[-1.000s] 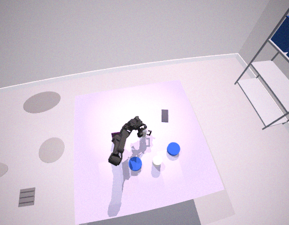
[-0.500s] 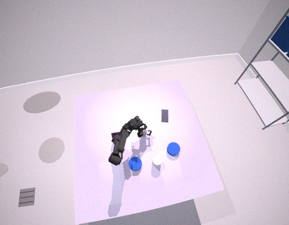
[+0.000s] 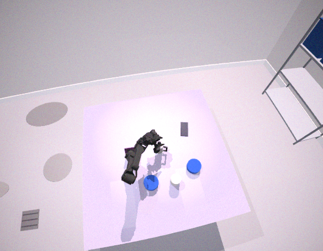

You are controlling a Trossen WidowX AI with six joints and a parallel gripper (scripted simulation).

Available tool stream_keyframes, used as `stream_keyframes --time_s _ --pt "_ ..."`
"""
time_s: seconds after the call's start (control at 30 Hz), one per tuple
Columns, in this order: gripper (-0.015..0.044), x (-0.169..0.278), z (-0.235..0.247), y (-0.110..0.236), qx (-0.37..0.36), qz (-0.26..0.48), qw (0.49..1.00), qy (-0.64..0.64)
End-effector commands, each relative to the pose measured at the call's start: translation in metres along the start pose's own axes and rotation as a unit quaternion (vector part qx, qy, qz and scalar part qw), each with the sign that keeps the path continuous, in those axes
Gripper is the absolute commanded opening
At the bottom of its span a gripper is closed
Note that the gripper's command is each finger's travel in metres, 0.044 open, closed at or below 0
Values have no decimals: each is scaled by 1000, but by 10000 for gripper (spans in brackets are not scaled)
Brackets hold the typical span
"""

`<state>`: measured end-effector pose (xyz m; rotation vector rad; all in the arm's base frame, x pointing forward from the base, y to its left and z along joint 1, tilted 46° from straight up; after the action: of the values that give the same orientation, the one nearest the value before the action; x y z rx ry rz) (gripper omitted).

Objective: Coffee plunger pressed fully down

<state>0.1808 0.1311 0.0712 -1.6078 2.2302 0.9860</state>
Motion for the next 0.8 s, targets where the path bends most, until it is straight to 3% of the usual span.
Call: stream_keyframes --time_s 0.0,0.13,0.33,0.6,0.77 --pt "357 0 0 0 -2 0 1000 0" --pt "440 0 0 0 -2 0 1000 0" --pt "440 -9 3 7 -6 6 1000 0" --pt "440 -50 -7 58 -2 12 1000 6" --pt "440 -53 -10 64 0 10 1000 7"
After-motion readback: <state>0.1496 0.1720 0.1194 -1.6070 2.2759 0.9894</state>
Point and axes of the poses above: the point midway between the two fingers, 35 mm back from their tips, its own y axis back along the fingers, its own z axis across the jaws, x = y × z, the point moved 6 cm from there along y, back along the fingers, and after that the axes turned 5 degrees about y, right-handed, at the moved point
